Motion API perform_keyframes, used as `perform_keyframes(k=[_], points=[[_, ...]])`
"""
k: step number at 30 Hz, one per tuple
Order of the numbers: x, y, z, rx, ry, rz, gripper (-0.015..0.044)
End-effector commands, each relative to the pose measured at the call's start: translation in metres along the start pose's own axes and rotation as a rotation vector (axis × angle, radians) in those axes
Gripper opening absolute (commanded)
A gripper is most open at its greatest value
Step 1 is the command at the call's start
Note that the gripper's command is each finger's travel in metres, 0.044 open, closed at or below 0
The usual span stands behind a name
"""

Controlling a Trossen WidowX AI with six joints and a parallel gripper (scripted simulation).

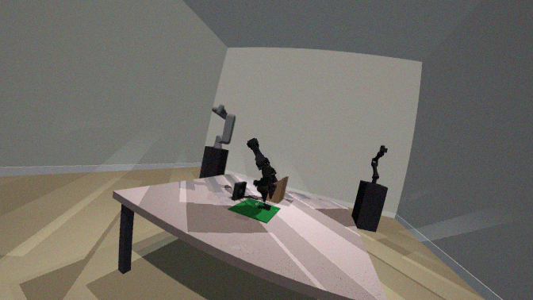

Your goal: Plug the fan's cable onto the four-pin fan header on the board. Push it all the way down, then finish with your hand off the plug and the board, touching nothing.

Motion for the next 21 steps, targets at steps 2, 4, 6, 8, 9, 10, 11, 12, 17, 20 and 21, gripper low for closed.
perform_keyframes(k=[2, 4, 6, 8, 9, 10, 11, 12, 17, 20, 21], points=[[0.009, -0.002, 0.003, -0.007, -0.008, -0.007, 0.044], [0.012, -0.002, 0.004, -0.007, -0.009, -0.007, 0.044], [0.015, -0.002, 0.005, -0.007, -0.009, -0.007, 0.044], [0.019, -0.002, 0.005, -0.007, -0.009, -0.007, 0.044], [0.02, -0.002, 0.006, -0.007, -0.009, -0.007, 0.044], [0.022, -0.002, 0.006, -0.007, -0.009, -0.007, 0.044], [0.023, -0.002, 0.007, -0.007, -0.009, -0.007, 0.044], [0.025, -0.002, 0.007, -0.007, -0.009, -0.007, 0.044], [0.033, -0.002, 0.009, -0.008, -0.01, -0.007, 0.044], [0.037, -0.002, 0.011, -0.008, -0.01, -0.007, 0.044], [0.039, -0.002, 0.011, -0.008, -0.01, -0.007, 0.044]])
Point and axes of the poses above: the point midway between the two fingers, 35 mm back from their tips, its own x axis out along the fingers, its own y axis across the jaws, z = x × y, the point moved 2 cm from there along -x, back along the fingers, and after that the axes turned 4 degrees about x, right-handed, at the moved point
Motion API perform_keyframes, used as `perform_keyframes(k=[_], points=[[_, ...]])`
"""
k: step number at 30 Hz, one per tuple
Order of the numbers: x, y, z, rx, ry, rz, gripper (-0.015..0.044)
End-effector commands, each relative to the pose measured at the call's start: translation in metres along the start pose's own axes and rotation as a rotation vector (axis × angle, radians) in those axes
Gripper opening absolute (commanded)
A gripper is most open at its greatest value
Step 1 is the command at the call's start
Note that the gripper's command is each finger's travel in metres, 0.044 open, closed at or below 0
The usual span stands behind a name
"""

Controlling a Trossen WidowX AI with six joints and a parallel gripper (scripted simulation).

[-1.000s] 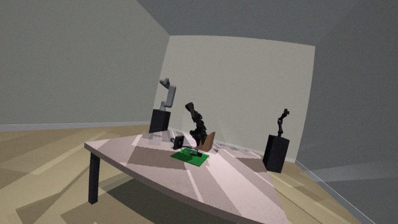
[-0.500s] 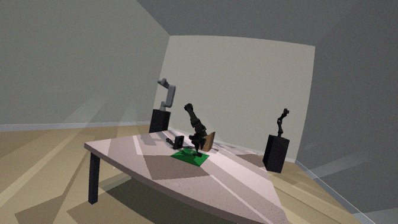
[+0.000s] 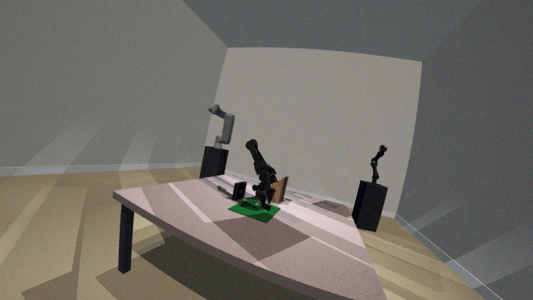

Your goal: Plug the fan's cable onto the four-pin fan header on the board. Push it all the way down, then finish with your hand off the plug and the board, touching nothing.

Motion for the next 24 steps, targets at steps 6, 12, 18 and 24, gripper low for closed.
perform_keyframes(k=[6, 12, 18, 24], points=[[0.0086, -0.0049, 0.0027, -0.011, -0.01, -0.014, 0.044], [0.0068, -0.0029, 0.0021, -0.002, -0.004, -0.009, 0.0414], [0.0068, -0.0029, 0.0021, -0.002, -0.004, -0.009, 0.0256], [0.0068, -0.0029, 0.0021, -0.002, -0.004, -0.009, 0.0197]])
Point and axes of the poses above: the point midway between the two fingers, 35 mm back from their tips, its own x axis out along the fingers, its own y axis across the jaws, z = x × y, the point moved 2 cm from there along -x, back along the fingers, and after that the axes turned 4 degrees about x, right-handed, at the moved point
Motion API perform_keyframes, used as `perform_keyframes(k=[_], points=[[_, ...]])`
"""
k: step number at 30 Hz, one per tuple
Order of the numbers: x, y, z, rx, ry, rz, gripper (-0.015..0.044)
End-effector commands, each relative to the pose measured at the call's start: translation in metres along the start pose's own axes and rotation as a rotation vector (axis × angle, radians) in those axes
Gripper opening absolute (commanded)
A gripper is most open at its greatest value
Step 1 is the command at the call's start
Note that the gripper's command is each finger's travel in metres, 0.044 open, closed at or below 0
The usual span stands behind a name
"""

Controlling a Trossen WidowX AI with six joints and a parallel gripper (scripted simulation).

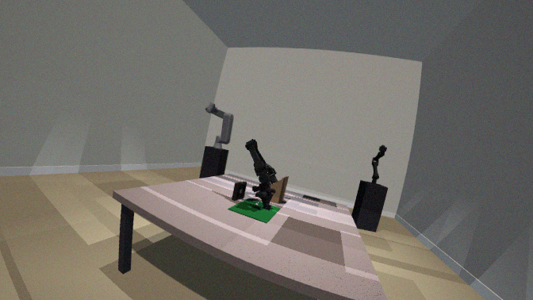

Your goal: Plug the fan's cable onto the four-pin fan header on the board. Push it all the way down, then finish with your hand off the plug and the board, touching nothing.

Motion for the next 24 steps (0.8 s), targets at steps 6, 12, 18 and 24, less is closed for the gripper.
perform_keyframes(k=[6, 12, 18, 24], points=[[0.0, 0.0, 0.0, 0.0, 0.0, 0.0, 0.0157], [0.0, 0.0, 0.0, 0.0, 0.0, 0.0, 0.0117], [-0.001, 0.0, 0.0, 0.0, 0.0, 0.0, 0.0057], [-0.016, 0.002, -0.006, -0.001, 0.002, -0.001, 0.0]])
Point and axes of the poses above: the point midway between the two fingers, 35 mm back from their tips, its own x axis out along the fingers, its own y axis across the jaws, z = x × y, the point moved 2 cm from there along -x, back along the fingers, and after that the axes turned 4 degrees about x, right-handed, at the moved point
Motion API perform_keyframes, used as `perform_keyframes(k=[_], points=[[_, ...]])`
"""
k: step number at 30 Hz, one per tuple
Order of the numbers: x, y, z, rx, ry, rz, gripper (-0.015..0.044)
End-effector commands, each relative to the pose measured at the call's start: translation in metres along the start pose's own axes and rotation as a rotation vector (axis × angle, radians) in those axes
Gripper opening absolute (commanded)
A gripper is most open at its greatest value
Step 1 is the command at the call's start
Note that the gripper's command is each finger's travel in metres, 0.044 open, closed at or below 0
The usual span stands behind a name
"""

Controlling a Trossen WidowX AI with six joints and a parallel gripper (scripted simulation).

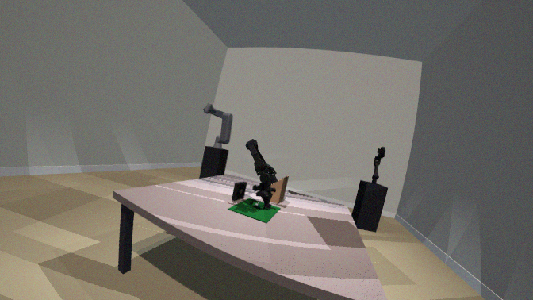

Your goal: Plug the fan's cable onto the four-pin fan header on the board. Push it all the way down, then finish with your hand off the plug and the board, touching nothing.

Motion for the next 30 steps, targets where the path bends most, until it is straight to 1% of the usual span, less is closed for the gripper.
perform_keyframes(k=[1, 25, 30], points=[[-0.014, 0.005, -0.005, 0.009, 0.01, 0.016, 0.0], [-0.088, 0.0, -0.022, 0.002, 0.007, 0.011, 0.0], [-0.093, 0.001, -0.023, -0.02, 0.004, 0.012, 0.0]])
Point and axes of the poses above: the point midway between the two fingers, 35 mm back from their tips, its own x axis out along the fingers, its own y axis across the jaws, z = x × y, the point moved 2 cm from there along -x, back along the fingers, and after that the axes turned 4 degrees about x, right-handed, at the moved point
